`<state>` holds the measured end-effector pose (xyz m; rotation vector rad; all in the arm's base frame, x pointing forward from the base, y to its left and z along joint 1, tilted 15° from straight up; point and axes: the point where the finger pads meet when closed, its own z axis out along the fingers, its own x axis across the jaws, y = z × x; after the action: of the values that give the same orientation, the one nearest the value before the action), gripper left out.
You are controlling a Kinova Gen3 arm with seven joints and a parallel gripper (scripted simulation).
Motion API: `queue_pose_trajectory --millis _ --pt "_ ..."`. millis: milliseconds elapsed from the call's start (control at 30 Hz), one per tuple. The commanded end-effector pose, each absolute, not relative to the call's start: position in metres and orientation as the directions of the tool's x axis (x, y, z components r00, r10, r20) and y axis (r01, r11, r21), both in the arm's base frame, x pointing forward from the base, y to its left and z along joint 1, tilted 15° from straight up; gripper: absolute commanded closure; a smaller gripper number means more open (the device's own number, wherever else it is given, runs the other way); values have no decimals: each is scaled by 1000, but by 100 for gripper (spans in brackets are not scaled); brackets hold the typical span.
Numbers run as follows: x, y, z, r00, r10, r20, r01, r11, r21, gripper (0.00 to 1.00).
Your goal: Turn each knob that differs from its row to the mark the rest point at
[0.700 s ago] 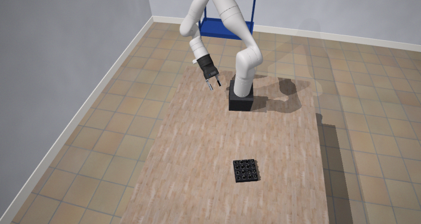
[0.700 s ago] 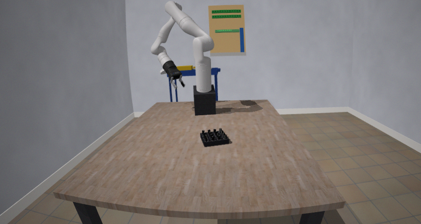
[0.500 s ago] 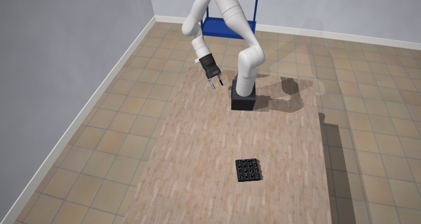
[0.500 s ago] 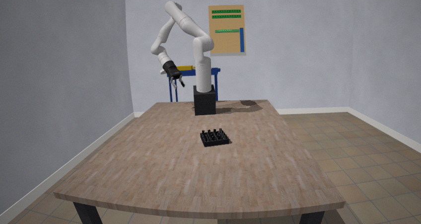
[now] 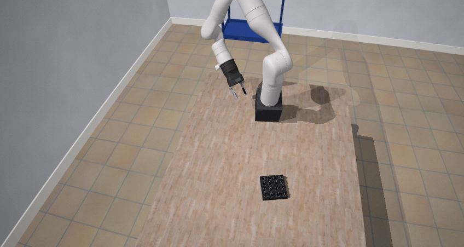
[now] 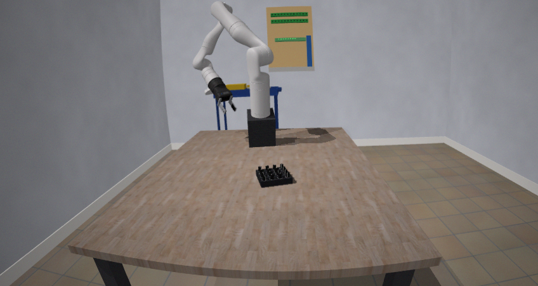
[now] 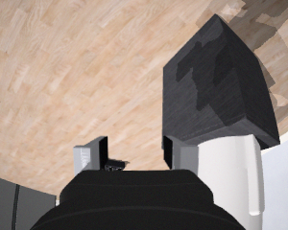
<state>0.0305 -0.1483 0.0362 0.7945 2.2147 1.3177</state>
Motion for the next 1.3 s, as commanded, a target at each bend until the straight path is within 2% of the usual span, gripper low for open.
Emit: queue_pose_trajectory --millis 0,633,1267 --pt "30 -149 37 -738 671 -78 252 381 890 0" --pt "29 -152 34 -743 668 -40 286 371 883 0" --pt "30 -159 29 -758 646 87 390 342 855 0"
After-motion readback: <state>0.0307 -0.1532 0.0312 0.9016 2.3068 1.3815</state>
